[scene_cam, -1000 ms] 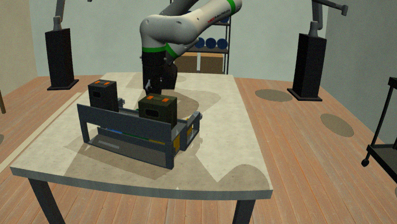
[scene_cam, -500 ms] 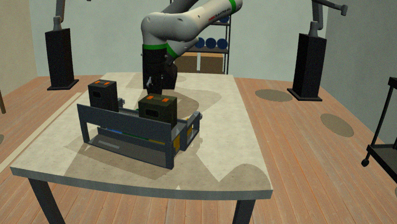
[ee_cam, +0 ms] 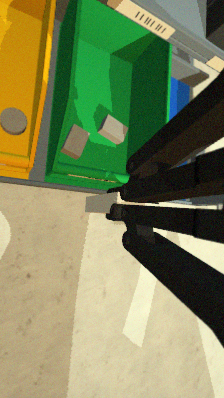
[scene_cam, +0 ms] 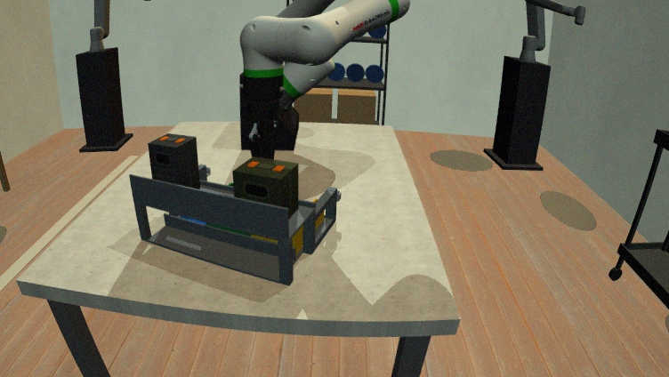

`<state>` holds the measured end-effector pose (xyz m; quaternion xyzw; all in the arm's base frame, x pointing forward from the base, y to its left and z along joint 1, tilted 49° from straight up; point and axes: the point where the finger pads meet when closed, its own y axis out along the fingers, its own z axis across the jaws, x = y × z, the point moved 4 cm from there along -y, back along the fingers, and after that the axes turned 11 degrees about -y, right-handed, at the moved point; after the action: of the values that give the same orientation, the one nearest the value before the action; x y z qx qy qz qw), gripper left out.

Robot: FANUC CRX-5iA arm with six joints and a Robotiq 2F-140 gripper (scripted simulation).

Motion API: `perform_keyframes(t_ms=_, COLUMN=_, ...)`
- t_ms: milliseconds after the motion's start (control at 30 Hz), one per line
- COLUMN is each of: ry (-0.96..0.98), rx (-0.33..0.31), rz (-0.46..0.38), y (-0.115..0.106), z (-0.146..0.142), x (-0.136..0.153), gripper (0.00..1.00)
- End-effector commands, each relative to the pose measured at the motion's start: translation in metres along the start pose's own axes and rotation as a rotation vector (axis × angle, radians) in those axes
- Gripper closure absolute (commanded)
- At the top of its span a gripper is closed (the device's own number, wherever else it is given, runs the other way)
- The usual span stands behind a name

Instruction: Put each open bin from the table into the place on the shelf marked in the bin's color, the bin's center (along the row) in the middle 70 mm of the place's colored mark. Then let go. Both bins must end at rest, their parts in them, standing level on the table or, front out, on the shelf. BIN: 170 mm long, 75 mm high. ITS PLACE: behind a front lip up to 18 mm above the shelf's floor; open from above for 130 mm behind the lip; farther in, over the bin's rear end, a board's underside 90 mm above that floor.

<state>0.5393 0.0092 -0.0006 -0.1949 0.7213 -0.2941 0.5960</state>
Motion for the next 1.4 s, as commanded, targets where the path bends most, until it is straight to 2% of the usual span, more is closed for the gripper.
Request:
perform_keyframes(t_ms=0, ry=0.0, rx=0.001, rz=0.0, y=0.0, z=0.0, x=0.0, gripper=1.0)
perform_keyframes(t_ms=333, ry=0.0, rx=0.001, rz=0.0, y=-0.007, z=0.0, x=0.0, gripper=1.0)
perform_keyframes(t_ms=700, ry=0.0, rx=0.001, rz=0.0, y=-0.043, z=0.0, x=0.0, gripper=1.0)
perform_keyframes(t_ms=967, ry=0.0, rx=0.001, rz=0.0, y=-0.057, z=0.0, x=0.0, gripper=1.0)
perform_keyframes(t_ms=1367, ry=0.0, rx=0.0, rz=0.0, y=-0.06, z=0.0, x=0.0, gripper=1.0)
